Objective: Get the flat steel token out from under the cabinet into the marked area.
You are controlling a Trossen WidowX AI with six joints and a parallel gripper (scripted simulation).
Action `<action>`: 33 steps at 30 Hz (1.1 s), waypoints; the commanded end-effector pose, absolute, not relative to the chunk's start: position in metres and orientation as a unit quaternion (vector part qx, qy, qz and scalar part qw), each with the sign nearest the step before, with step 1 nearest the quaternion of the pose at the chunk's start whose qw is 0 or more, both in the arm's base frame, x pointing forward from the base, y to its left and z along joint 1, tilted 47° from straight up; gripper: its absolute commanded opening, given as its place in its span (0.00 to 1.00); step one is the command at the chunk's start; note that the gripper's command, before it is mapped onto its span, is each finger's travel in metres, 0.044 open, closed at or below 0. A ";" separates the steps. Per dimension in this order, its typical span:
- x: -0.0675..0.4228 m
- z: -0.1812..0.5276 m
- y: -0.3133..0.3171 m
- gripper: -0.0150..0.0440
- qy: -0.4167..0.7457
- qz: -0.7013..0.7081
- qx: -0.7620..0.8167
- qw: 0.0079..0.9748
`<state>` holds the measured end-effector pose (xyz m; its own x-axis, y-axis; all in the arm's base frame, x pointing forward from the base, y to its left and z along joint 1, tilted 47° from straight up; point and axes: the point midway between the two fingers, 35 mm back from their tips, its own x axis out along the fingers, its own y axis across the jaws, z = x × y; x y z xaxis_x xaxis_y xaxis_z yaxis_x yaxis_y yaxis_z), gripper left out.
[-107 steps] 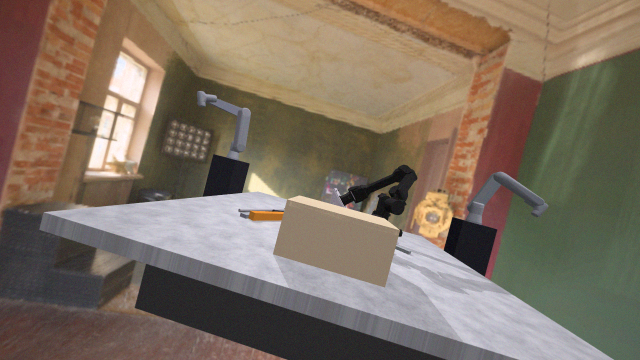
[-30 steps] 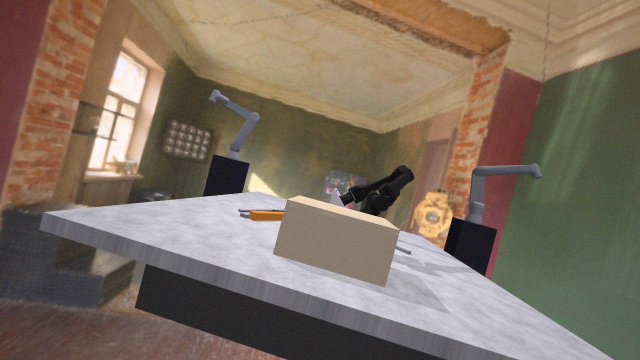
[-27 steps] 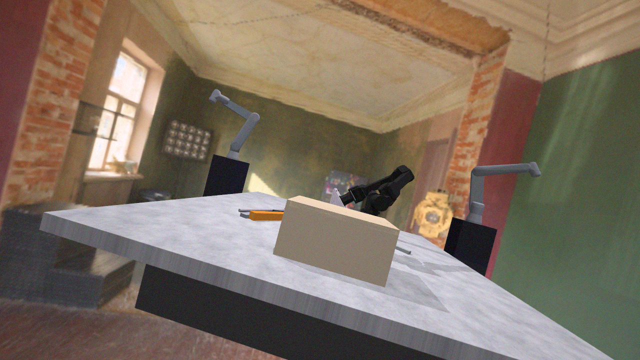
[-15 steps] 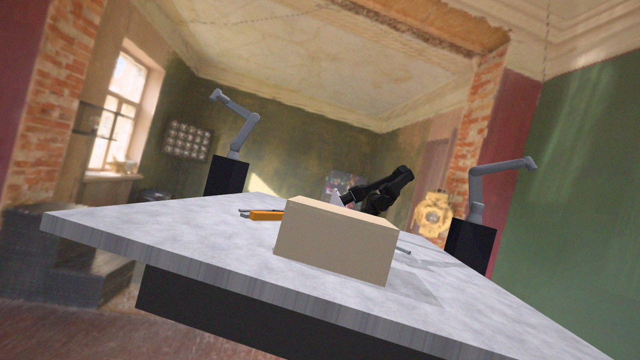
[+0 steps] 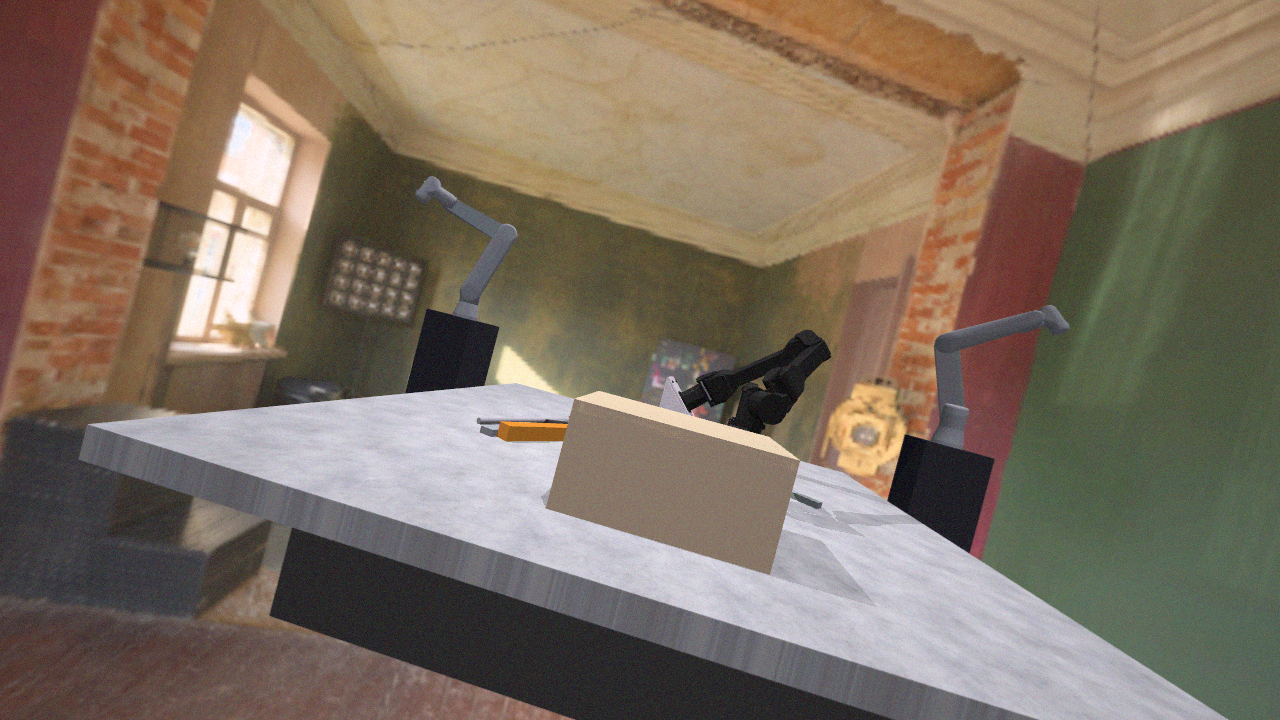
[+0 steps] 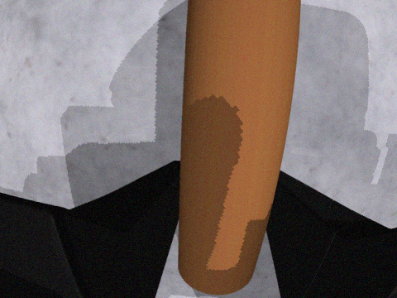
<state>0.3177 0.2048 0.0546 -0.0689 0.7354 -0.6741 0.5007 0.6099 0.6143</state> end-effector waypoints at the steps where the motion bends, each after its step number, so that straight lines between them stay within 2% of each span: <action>1: 0.310 0.057 0.208 0.25 0.724 0.109 0.425 0.533; 33: 0.274 0.078 0.223 0.25 0.724 0.109 0.425 0.532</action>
